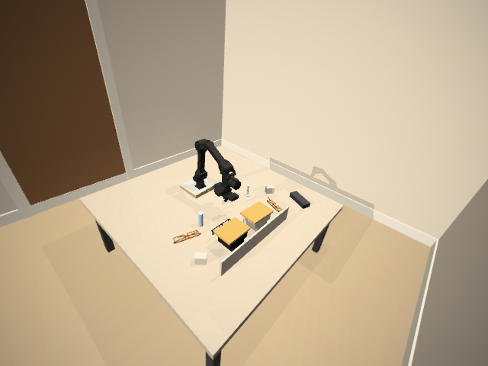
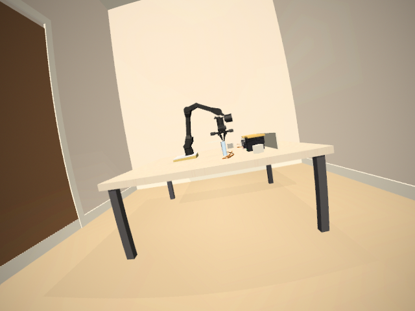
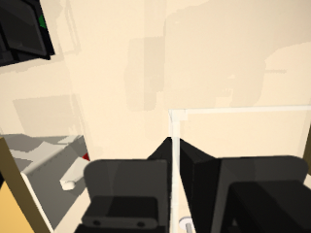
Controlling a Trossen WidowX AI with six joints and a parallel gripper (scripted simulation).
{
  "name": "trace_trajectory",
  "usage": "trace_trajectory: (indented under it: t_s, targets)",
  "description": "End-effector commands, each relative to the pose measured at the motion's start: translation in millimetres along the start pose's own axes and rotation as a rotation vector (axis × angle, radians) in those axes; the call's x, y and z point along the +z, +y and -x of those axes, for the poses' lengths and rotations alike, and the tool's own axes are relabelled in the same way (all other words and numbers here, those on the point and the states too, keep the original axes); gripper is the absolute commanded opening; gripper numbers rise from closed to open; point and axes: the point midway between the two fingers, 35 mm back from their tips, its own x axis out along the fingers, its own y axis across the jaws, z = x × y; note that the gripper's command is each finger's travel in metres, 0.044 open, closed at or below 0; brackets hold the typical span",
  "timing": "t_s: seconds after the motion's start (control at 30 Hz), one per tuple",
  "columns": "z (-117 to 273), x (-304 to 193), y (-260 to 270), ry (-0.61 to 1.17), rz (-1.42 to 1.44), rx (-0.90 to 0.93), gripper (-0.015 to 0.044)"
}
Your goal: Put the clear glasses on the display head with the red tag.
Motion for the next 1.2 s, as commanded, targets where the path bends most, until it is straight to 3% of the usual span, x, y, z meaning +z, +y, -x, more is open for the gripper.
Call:
trace_trajectory:
  t_s: [0.0, 1.17]
  targets:
    - [-3.9, 0.6, -0.1, -0.003, 0.004, -0.002, 0.0]
    - [-34.9, 0.7, -0.8, -0.003, 0.004, -0.002, 0.0]
